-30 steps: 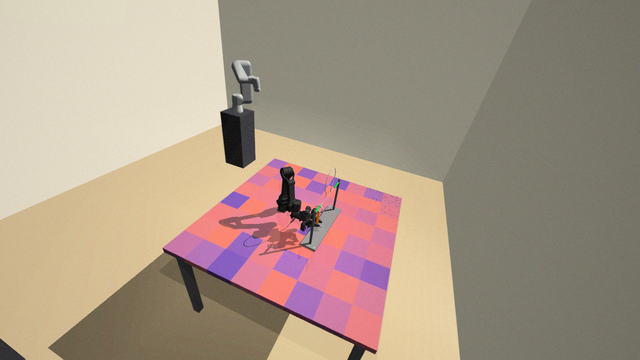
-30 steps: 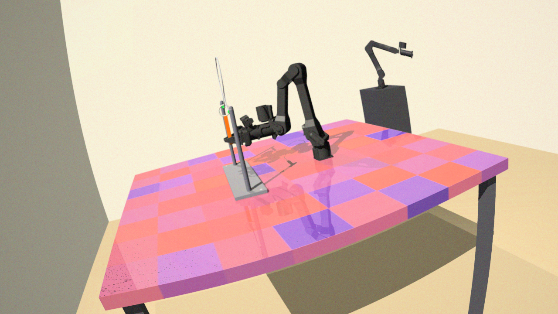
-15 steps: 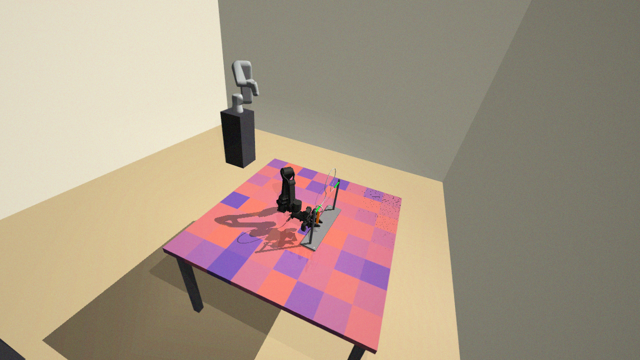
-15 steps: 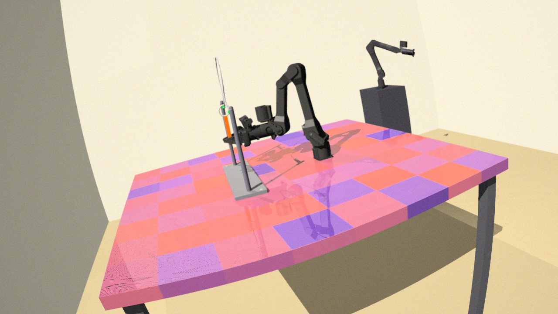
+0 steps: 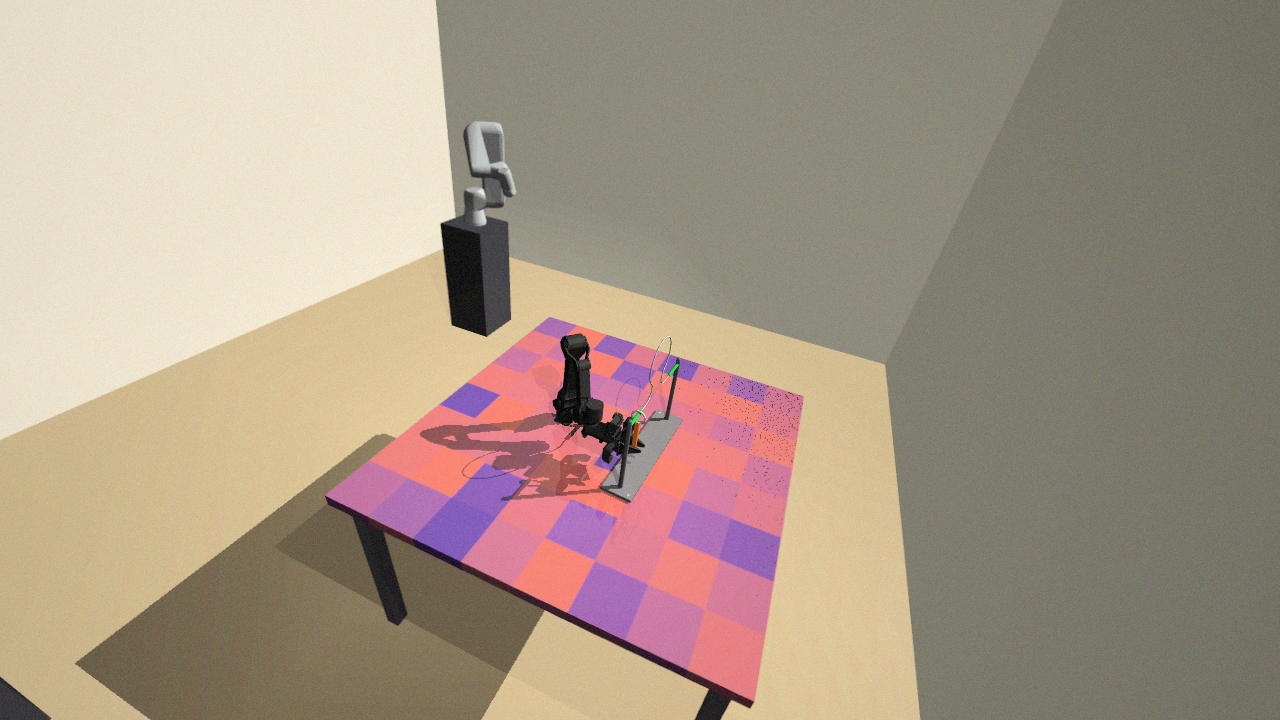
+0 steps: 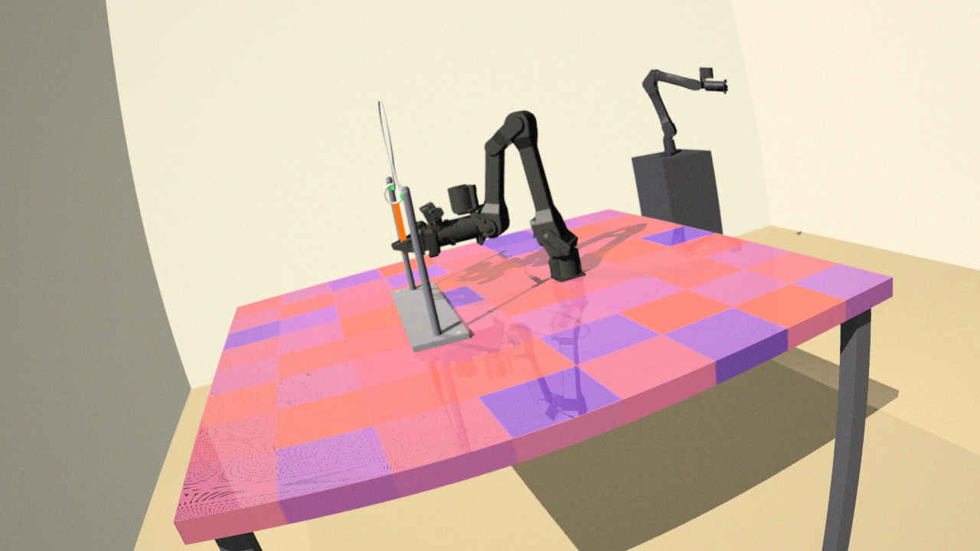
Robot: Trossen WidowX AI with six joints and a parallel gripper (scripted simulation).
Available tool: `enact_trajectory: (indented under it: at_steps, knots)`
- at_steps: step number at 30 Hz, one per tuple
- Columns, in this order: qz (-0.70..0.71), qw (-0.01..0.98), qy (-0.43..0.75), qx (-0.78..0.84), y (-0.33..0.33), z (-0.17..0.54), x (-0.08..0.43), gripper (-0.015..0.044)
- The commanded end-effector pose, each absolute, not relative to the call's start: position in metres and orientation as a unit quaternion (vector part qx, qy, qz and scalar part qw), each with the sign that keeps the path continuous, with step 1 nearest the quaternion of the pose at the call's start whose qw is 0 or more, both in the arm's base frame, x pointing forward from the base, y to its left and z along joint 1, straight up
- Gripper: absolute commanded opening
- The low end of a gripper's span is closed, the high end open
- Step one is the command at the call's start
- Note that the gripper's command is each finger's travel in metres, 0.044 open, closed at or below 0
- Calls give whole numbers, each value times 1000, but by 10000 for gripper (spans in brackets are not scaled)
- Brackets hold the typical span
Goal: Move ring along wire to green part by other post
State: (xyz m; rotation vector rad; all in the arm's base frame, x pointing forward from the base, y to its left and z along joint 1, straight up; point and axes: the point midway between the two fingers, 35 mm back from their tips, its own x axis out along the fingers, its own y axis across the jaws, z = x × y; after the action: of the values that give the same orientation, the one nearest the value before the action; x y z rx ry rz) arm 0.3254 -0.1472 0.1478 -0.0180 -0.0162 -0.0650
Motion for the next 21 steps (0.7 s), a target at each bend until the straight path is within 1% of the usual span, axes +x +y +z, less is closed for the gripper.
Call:
enact_trajectory:
  at_steps: [1, 8, 21]
  knots:
    - [-32, 999, -8, -9, -147, 148, 325, 29]
    - [-32, 999, -8, -9, -147, 148, 325, -150]
    - [-34, 999, -8, -8, -147, 154, 326, -150]
